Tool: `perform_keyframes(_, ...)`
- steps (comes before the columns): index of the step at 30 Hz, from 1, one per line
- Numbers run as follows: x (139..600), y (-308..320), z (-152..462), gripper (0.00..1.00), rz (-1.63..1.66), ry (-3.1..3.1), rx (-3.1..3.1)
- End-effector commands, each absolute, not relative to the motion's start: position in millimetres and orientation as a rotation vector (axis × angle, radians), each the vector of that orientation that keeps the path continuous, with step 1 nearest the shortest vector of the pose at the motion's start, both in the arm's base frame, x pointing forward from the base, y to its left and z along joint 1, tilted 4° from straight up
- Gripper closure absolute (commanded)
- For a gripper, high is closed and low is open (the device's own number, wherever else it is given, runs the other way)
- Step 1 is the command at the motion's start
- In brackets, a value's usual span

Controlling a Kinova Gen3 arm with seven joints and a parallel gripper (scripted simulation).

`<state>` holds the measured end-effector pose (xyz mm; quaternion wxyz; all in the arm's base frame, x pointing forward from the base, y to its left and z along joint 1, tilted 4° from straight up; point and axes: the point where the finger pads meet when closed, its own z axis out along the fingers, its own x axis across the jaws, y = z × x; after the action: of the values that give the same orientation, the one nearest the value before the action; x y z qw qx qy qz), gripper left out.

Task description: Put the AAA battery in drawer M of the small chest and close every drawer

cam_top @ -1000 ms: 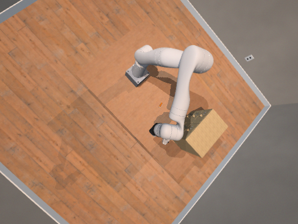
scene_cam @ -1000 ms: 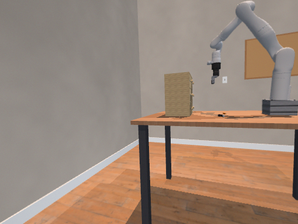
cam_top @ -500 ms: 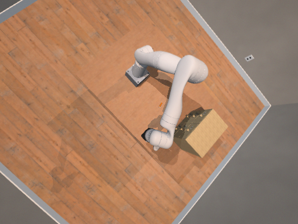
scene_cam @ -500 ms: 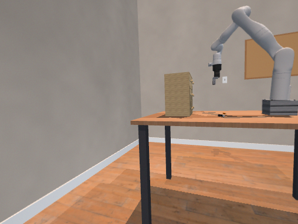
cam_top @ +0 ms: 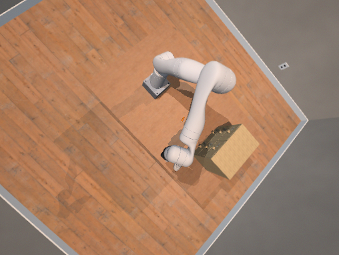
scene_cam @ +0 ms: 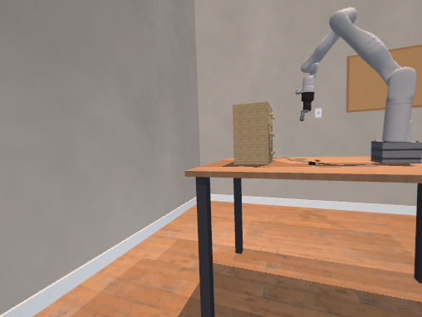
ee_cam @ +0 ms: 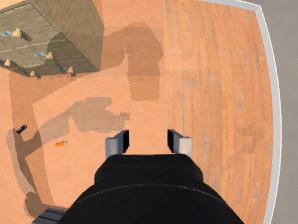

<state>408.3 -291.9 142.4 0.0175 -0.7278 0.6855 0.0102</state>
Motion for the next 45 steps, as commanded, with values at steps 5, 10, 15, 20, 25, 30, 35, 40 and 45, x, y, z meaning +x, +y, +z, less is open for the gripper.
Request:
perform_keyframes(5, 408, -292, 141, 0.0, -0.023, 2.111, -2.225)
perform_keyframes(10, 412, -292, 135, 0.0, -0.102, 2.073, -2.182)
perform_keyframes(15, 416, -291, 128, 0.0, -0.189, 2.028, -2.132)
perform_keyframes(20, 418, -291, 125, 0.0, -0.238, 2.001, -2.101)
perform_keyframes(25, 422, -291, 119, 0.0, -0.315, 1.957, -2.051)
perform_keyframes(30, 426, -290, 113, 0.0, -0.383, 1.915, -2.004)
perform_keyframes(35, 428, -290, 110, 0.0, -0.42, 1.89, -1.977)
perform_keyframes(40, 431, -290, 105, 0.0, -0.479, 1.852, -1.933)
perform_keyframes(45, 434, -289, 100, 0.0, -0.532, 1.812, -1.889)
